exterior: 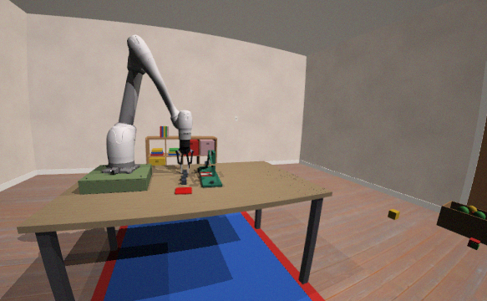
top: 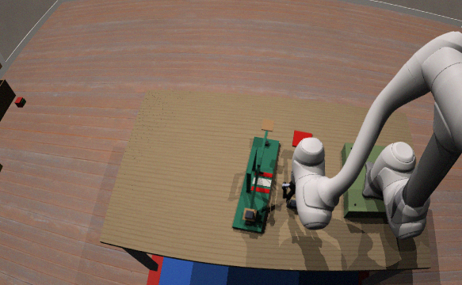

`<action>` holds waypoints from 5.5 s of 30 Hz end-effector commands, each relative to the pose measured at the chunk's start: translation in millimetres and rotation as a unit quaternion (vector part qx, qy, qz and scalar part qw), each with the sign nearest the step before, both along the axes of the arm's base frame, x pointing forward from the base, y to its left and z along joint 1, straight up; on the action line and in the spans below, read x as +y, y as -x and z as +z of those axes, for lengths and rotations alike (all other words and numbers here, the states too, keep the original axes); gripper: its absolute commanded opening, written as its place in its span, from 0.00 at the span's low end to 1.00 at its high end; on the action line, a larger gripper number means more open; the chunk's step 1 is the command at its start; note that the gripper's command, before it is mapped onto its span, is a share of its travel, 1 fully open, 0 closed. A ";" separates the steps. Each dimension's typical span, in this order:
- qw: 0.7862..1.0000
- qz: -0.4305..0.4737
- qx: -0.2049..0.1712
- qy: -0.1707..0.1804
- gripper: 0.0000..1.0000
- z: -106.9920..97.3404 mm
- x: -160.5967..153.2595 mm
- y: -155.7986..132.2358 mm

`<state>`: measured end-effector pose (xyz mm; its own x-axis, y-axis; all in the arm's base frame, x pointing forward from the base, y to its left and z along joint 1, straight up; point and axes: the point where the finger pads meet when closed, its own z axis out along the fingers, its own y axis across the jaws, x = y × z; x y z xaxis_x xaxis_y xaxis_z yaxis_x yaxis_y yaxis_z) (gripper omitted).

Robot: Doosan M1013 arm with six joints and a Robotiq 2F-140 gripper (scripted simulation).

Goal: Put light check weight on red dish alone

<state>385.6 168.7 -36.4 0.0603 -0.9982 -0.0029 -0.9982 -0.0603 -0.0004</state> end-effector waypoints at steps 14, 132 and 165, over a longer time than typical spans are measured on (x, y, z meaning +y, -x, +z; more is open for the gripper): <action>1.000 0.000 -0.002 0.000 0.35 1.7 -1.3 -1.1; 0.999 0.044 -0.002 0.000 0.35 68.1 -80.7 -11.3; 0.999 0.044 -0.002 0.000 0.35 32.6 -81.0 -12.0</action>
